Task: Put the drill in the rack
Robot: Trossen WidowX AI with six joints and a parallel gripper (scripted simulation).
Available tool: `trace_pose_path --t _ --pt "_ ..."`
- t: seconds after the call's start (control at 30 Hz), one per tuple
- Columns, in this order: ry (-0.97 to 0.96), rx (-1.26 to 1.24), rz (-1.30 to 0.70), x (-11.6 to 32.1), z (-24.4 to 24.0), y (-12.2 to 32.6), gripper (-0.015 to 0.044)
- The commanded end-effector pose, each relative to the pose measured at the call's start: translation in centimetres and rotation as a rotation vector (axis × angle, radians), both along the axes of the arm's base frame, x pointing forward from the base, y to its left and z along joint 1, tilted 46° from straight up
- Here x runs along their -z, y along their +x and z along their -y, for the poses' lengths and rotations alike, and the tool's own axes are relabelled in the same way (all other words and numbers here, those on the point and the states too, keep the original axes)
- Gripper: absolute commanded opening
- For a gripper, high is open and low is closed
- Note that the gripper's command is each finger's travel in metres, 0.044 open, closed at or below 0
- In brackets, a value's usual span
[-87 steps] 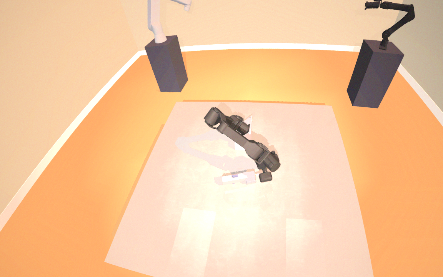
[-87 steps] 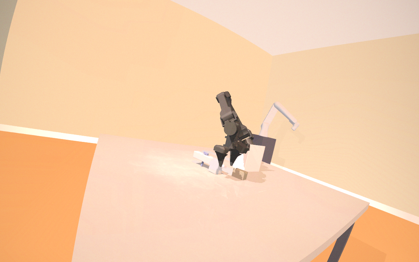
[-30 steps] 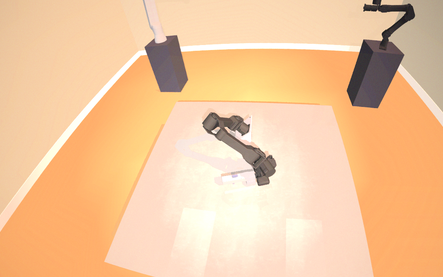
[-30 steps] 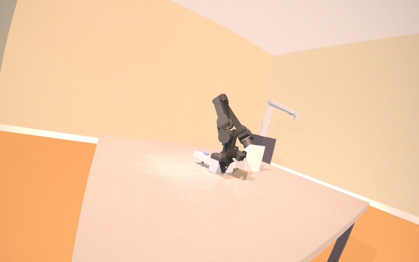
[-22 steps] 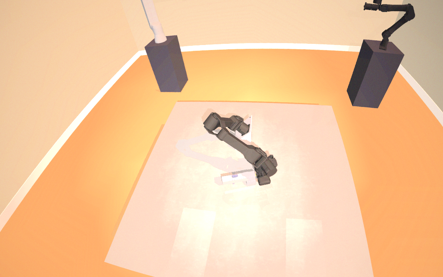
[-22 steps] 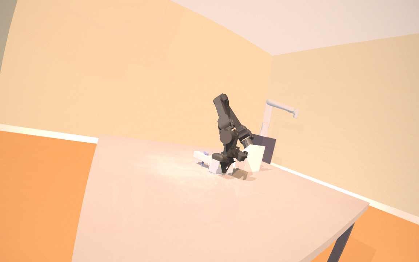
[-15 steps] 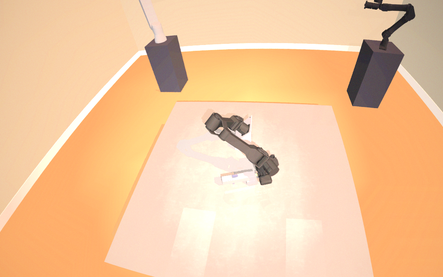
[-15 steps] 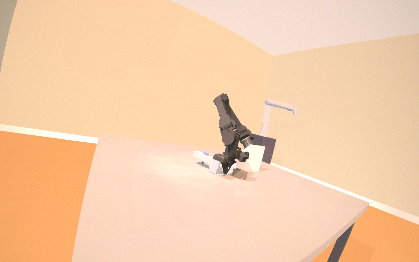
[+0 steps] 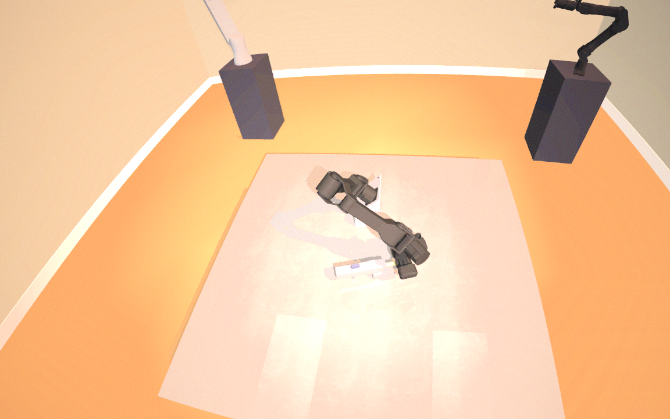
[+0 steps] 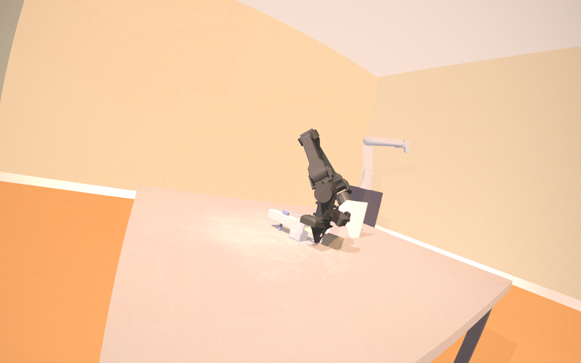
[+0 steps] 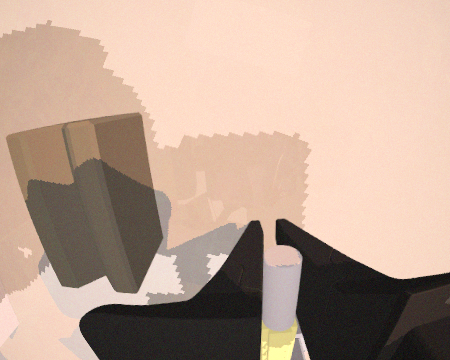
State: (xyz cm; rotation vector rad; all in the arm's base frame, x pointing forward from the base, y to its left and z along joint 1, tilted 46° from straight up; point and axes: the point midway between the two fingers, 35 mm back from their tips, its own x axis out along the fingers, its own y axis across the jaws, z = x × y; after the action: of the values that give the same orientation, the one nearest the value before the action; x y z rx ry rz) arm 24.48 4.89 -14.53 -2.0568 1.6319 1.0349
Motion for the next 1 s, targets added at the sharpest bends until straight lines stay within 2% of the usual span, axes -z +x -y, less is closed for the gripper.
trace_pose_path --t 0.0,0.1,0.67,0.97 --pt "0.004 0.0 0.003 0.5 -0.6 0.0 0.0" --pt "0.004 0.0 0.003 0.9 -1.0 -0.1 0.0" --pt "0.004 0.0 0.003 0.2 -0.1 0.0 0.044" --pt "0.003 0.0 0.003 0.1 0.1 0.3 0.044"
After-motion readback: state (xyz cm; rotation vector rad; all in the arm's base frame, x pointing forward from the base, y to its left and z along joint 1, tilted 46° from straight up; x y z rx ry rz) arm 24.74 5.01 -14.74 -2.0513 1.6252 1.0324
